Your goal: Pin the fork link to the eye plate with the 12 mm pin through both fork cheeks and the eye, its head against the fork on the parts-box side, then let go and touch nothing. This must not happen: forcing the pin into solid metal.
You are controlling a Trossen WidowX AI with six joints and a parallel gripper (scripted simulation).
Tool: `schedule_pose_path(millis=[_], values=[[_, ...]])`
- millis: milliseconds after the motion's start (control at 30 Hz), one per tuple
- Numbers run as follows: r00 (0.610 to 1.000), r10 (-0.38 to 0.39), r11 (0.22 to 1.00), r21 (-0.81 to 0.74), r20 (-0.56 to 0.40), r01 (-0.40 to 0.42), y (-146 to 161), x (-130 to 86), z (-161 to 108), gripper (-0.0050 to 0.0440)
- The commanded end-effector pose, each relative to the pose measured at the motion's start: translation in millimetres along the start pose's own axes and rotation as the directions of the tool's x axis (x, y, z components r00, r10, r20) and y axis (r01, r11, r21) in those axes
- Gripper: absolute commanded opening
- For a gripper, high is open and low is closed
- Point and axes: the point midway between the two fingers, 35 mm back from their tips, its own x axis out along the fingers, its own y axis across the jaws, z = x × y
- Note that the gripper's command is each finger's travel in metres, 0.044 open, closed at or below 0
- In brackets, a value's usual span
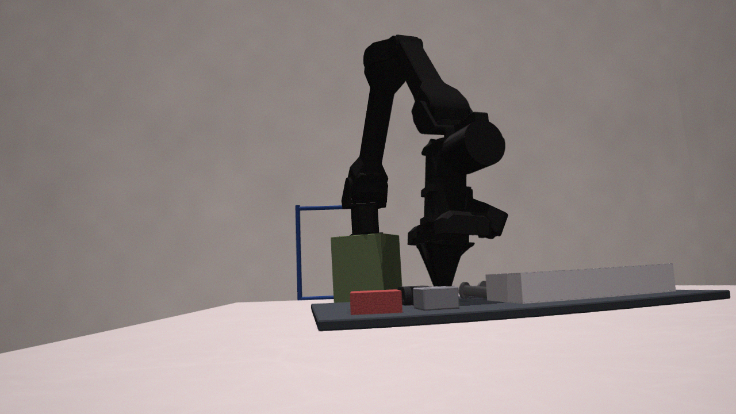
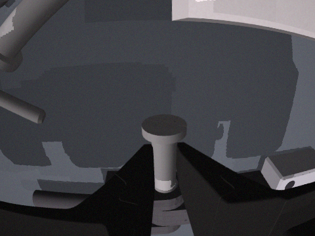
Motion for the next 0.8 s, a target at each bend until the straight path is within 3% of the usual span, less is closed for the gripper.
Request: schedule_pose_path(millis=[0, 767], values=[[1.000, 0.000, 1.000, 0.008, -0.009, 0.000, 0.0, 0.6, -6.1, 0.0013], [1.000, 0.000, 1.000, 0.008, -0.009, 0.000, -0.1, -0.3, 0.5, 0.0013]])
